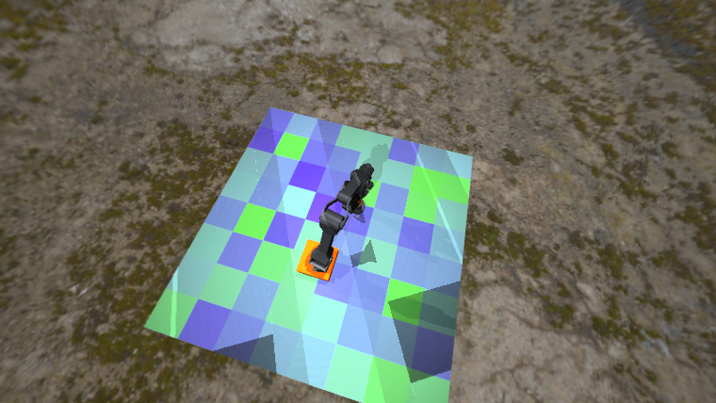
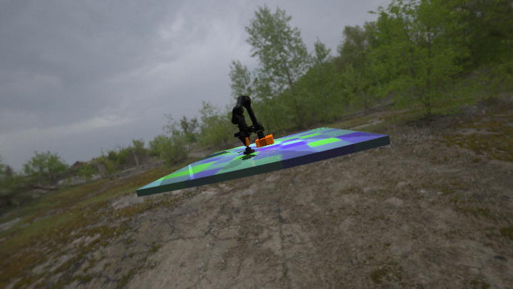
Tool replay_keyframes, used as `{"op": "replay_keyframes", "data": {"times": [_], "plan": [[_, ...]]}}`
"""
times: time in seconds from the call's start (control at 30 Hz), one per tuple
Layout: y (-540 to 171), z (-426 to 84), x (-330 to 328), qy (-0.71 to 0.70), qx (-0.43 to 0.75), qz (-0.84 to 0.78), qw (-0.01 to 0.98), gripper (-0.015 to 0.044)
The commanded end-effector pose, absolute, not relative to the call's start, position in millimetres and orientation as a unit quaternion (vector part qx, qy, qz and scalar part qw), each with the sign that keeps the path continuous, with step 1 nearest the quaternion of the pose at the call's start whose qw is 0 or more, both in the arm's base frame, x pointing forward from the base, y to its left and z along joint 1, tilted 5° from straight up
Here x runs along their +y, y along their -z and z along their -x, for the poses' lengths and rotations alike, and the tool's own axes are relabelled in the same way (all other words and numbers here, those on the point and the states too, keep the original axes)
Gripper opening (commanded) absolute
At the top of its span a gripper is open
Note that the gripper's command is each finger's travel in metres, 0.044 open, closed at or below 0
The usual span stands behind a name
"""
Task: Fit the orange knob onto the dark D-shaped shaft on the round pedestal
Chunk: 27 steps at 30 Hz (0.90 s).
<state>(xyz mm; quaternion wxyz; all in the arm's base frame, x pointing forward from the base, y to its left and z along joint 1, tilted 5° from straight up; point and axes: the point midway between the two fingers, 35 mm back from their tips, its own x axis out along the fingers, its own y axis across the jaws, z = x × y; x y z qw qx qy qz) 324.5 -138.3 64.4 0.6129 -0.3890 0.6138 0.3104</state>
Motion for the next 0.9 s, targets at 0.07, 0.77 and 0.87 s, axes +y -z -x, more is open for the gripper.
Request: {"op": "replay_keyframes", "data": {"times": [0.07, 0.77, 0.87], "plan": [[-59, -323, -138, -0.303, 0.618, 0.381, 0.618, 0.0000], [-52, -324, -139, -0.286, 0.626, 0.364, 0.628, 0.0000], [-52, -324, -139, -0.286, 0.626, 0.364, 0.628, 0.0053]]}}
